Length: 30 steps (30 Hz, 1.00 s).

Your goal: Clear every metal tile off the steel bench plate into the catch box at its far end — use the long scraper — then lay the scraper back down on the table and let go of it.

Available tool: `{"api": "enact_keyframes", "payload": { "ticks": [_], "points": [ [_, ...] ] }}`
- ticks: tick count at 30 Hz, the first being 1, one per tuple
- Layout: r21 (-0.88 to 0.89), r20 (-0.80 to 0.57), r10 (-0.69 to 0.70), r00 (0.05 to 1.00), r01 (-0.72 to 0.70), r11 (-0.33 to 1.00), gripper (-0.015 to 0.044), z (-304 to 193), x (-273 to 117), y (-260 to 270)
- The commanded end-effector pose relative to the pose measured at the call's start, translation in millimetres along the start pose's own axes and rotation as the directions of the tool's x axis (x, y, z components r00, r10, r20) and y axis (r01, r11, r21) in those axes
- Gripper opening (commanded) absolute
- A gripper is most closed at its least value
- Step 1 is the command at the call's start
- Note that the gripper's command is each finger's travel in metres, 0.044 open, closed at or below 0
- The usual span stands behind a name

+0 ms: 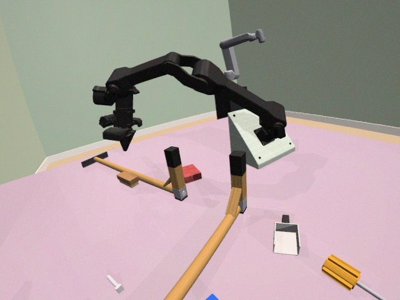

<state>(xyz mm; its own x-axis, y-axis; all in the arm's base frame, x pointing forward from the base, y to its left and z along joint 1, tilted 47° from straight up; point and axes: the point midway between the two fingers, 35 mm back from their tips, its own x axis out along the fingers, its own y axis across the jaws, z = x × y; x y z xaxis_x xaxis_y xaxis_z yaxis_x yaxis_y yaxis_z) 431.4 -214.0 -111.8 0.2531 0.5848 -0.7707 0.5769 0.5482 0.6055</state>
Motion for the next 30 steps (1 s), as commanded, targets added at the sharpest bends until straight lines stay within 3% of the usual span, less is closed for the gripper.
{"api": "enact_keyframes", "payload": {
  "ticks": [1,30],
  "points": [
    [0.002,-0.001,-0.005,1.0,0.005,1.0,0.0,2,-12,-2],
    [-0.034,0.104,0.019,0.994,-0.015,0.999,0.0,-6,-59,-22]
  ]
}}
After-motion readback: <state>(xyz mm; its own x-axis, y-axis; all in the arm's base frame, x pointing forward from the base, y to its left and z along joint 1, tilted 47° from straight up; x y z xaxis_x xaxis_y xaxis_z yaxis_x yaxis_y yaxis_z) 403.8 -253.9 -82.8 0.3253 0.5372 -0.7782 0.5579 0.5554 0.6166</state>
